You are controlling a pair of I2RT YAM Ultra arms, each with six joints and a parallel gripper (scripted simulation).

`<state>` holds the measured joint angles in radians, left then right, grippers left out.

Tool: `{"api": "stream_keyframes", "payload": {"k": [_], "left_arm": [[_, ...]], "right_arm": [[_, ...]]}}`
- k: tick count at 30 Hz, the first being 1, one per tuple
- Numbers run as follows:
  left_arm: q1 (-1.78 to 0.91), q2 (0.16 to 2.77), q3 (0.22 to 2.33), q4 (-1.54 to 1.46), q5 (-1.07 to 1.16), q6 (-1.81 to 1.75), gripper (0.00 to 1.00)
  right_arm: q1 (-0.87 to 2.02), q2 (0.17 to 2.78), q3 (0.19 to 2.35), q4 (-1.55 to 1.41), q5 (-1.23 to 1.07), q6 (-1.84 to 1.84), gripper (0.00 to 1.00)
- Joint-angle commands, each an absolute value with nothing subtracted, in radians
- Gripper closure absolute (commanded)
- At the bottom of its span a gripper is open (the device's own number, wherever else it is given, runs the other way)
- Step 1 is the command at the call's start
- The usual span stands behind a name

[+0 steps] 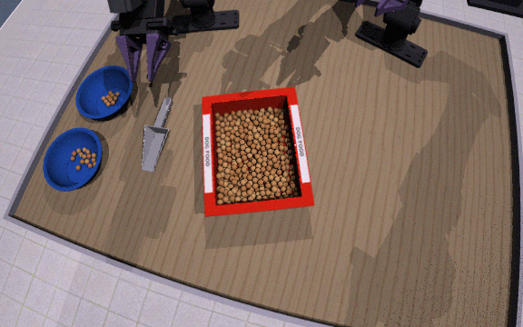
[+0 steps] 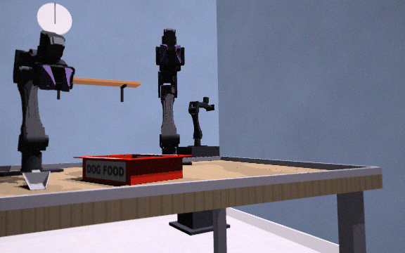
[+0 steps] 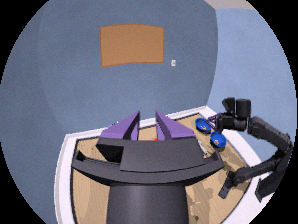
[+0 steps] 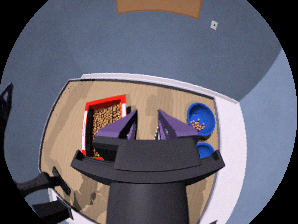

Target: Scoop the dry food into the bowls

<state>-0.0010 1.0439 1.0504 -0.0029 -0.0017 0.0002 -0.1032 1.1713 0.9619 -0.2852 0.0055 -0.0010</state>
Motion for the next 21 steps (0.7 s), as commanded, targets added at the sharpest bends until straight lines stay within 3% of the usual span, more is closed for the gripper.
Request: {"api": "stream_keyframes", "payload": {"k": [1,12,21], "left_arm": [[0.01,1.052,1.046,-0.017,0.004,-0.004,0.74],[-0.002,1.041,1.056,0.012,0.003,-0.004,0.74],[0.005,1.056,1.038,-0.004,0.002,-0.004,0.74]], "right_arm": [[-0.077,1.127,1.002,-0.176,0.002,0.004,0.68],[-0.003,1.036,1.057,0.023,0.002,0.005,0.68],[0.009,1.027,1.094,0.019,-0.008,-0.001,0.68]]}}
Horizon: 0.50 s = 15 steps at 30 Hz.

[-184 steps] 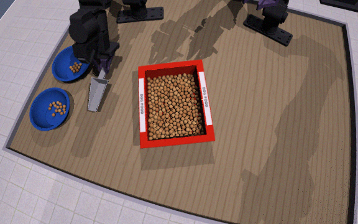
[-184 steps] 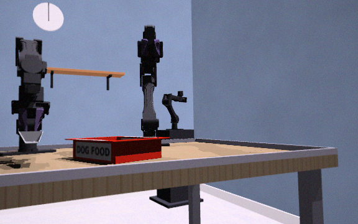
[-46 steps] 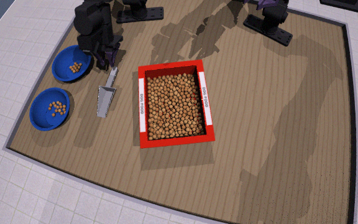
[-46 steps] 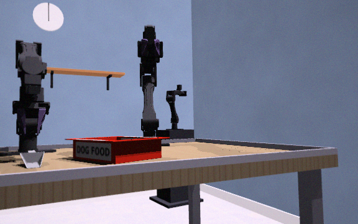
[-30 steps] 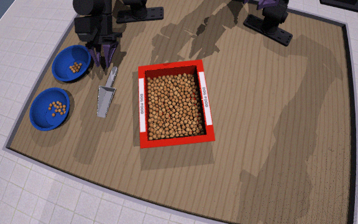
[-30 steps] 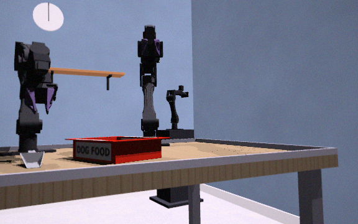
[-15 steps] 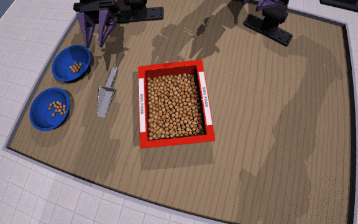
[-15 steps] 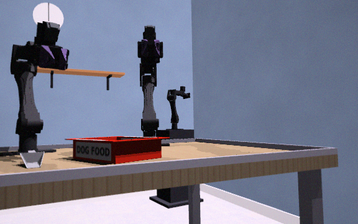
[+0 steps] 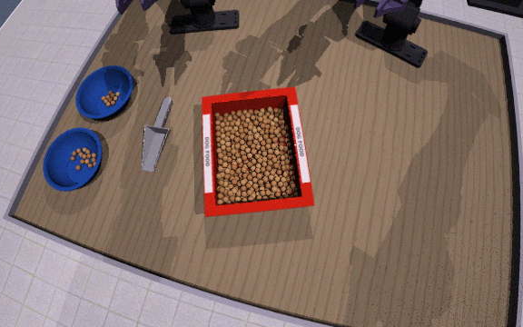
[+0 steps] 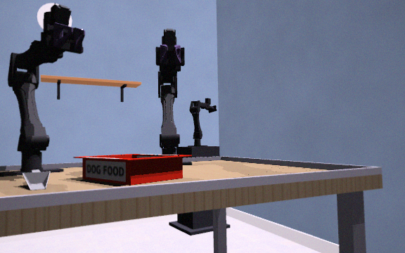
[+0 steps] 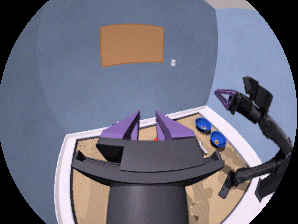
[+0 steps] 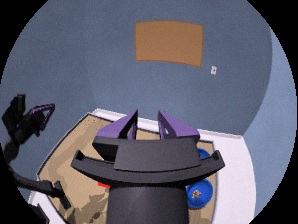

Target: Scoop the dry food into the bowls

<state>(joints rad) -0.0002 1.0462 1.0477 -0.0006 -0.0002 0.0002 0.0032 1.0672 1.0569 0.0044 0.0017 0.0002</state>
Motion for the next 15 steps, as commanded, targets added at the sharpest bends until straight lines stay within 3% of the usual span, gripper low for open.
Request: {"api": "stream_keyframes", "payload": {"k": [1,15], "left_arm": [[0.005,1.056,1.038,-0.004,0.002,-0.004,0.74],[0.011,1.049,1.076,0.004,0.003,-0.004,0.74]], "right_arm": [[0.009,1.022,1.093,0.022,-0.008,-0.001,0.68],[0.005,1.029,1.046,-0.013,-0.003,-0.001,0.68]]}}
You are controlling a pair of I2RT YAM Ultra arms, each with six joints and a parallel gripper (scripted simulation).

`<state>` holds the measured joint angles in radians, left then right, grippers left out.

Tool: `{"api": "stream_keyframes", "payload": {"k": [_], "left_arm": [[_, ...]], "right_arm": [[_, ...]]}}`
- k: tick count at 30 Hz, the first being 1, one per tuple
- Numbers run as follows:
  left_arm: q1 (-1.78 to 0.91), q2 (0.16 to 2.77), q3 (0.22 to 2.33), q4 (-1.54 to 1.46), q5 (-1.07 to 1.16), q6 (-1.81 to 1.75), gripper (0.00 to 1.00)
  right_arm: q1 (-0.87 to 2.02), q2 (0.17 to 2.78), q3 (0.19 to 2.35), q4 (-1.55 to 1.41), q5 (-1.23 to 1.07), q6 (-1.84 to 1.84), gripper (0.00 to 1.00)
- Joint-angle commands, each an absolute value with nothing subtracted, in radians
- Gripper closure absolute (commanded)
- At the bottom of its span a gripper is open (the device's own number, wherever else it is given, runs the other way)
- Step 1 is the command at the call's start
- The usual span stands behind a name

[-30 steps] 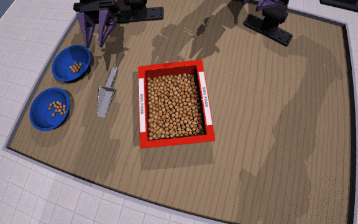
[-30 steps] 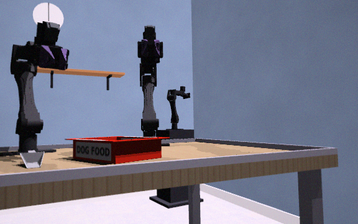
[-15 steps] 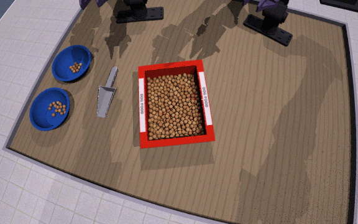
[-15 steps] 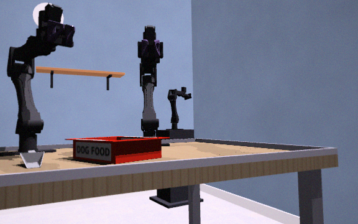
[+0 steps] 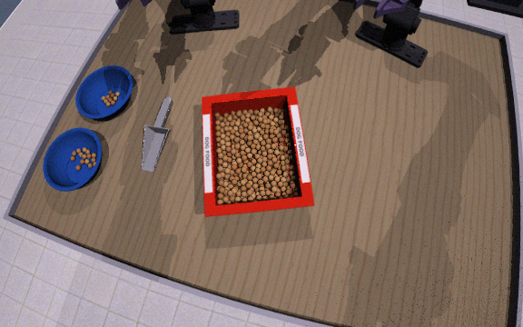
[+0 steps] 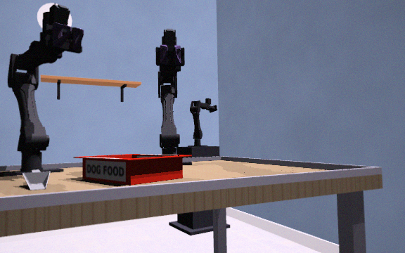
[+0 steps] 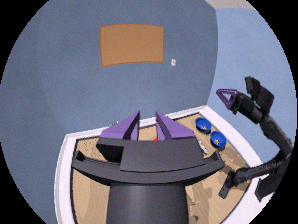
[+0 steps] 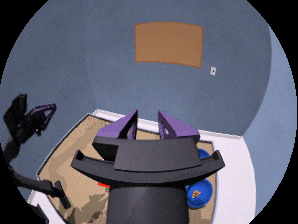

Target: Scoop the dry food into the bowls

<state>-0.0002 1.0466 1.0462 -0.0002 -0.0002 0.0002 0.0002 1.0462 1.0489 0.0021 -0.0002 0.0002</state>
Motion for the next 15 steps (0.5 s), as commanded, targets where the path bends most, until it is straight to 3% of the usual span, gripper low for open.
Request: {"api": "stream_keyframes", "payload": {"k": [1,15], "left_arm": [[0.011,1.049,1.076,0.004,0.003,-0.004,0.74],[0.011,1.049,1.076,0.004,0.003,-0.004,0.74]], "right_arm": [[0.002,1.039,1.075,-0.002,-0.002,-0.001,0.68],[0.005,1.027,1.084,-0.006,-0.003,-0.001,0.68]]}}
